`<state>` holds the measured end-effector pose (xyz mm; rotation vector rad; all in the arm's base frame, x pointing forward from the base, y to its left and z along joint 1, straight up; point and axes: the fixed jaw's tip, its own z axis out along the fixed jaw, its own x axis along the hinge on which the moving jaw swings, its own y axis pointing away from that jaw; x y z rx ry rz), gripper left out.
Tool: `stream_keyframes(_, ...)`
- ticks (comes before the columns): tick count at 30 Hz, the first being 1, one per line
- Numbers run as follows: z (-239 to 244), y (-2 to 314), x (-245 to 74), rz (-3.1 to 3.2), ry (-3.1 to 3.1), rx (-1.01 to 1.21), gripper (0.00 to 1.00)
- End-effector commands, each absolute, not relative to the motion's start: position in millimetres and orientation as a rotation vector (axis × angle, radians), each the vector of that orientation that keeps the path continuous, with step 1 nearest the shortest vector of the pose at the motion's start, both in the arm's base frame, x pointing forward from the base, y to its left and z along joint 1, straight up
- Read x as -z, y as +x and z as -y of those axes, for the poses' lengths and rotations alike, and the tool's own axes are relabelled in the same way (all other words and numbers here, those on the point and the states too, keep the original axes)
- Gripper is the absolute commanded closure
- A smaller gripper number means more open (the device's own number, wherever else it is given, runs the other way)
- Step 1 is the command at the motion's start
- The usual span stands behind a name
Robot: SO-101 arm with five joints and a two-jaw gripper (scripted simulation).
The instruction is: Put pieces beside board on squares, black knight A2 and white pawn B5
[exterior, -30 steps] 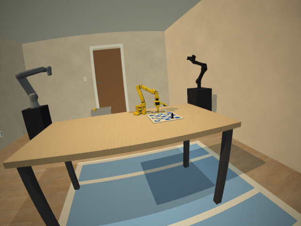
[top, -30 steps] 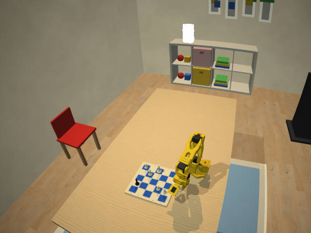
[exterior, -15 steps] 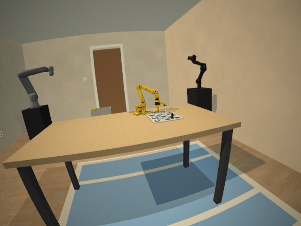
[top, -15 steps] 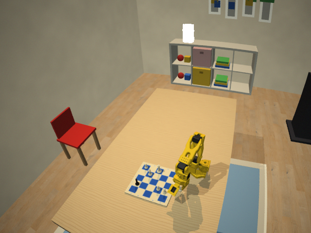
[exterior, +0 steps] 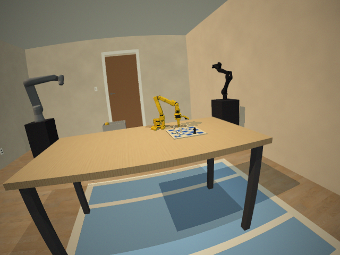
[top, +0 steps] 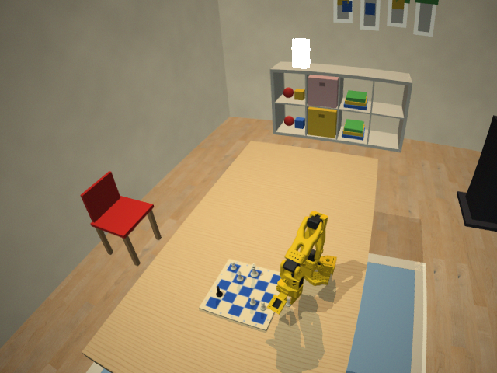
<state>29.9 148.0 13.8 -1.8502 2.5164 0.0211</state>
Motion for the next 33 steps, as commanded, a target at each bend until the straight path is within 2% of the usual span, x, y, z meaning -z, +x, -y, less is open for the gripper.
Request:
stream_keyframes(1, -148.3, 31.2, -14.3, -2.520, -1.852, -0.018, 0.91)
stream_keyframes(33, -148.7, 32.6, -14.1, -2.520, -1.852, -0.018, 0.93)
